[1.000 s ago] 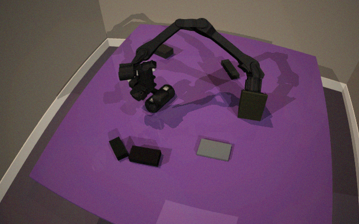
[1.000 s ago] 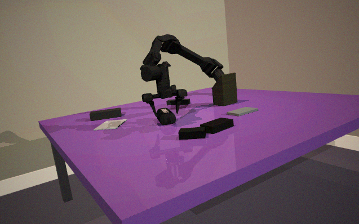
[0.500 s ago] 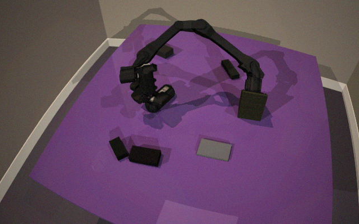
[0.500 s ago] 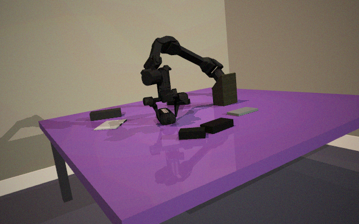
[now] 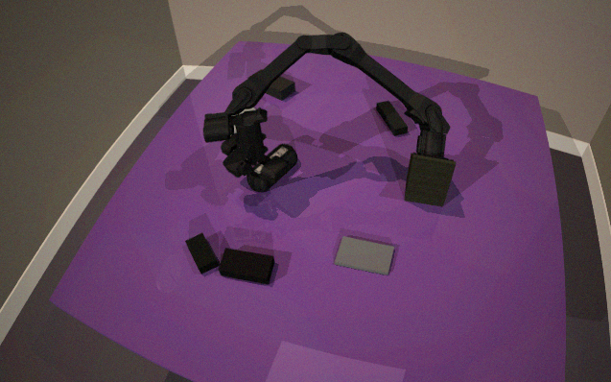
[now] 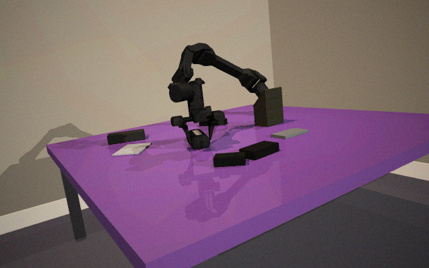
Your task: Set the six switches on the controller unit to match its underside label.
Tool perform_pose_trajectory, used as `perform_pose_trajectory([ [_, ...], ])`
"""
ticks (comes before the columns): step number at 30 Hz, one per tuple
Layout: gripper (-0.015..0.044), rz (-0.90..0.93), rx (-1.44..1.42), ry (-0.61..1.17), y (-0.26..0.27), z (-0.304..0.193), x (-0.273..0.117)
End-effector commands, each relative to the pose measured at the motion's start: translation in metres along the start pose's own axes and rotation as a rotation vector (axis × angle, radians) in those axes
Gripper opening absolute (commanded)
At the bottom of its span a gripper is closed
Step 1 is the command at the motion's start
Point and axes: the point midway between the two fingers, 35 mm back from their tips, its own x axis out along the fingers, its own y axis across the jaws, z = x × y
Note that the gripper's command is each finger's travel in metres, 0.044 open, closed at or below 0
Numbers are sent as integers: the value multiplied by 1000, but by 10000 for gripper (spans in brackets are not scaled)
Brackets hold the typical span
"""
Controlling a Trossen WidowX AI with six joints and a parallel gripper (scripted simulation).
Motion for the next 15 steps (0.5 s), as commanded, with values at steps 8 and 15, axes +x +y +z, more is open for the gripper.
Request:
perform_pose_trajectory([
  [8, 336, -1, -5, 4, 0, -2, -4],
  [15, 336, -1, -5, 4, 0, -3, -10],
])
